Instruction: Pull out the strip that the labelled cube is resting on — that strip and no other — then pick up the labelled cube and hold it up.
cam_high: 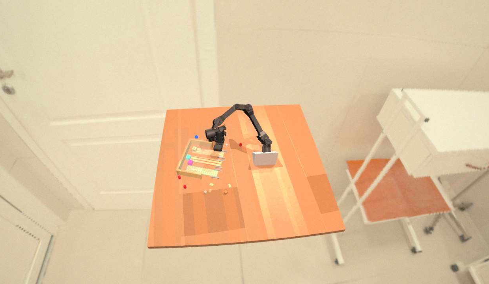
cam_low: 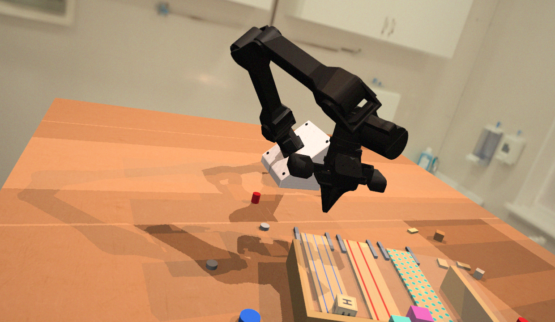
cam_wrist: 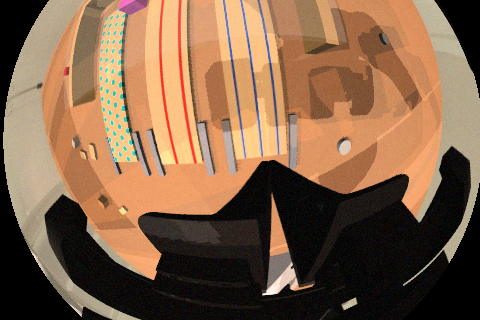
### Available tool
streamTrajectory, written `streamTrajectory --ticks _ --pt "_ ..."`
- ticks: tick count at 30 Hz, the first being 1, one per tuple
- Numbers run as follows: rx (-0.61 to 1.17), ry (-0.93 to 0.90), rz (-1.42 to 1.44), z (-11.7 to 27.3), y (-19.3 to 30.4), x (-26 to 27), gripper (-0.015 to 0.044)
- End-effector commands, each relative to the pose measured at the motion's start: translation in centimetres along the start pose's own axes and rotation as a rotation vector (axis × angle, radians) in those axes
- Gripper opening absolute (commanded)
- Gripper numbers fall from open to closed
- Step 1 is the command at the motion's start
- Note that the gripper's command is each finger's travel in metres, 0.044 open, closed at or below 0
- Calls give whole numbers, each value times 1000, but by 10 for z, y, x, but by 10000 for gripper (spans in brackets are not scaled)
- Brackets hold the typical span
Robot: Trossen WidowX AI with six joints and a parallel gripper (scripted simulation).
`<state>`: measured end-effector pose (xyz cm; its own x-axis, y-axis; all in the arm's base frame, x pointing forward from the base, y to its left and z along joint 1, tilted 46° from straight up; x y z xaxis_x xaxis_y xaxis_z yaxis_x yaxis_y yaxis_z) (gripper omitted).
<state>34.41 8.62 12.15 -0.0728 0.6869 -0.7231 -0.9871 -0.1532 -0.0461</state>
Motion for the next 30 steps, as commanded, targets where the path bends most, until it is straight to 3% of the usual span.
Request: streamTrajectory --ticks 1,30 --pt "9 -4 -6 -7 -1 0 0" --pt "9 -3 -6 -54 -4 0 0"
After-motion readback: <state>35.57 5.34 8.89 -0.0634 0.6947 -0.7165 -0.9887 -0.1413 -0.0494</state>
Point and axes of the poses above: the point midway between the two fingers, 35 mm back from their tips, its own z axis back along the fingers, its own x axis across the jaws, y = z × x, the point moved 7 cm from there along z, back along the fingers, and after that the axes turned 12 degrees about z, right-handed, at the moved point
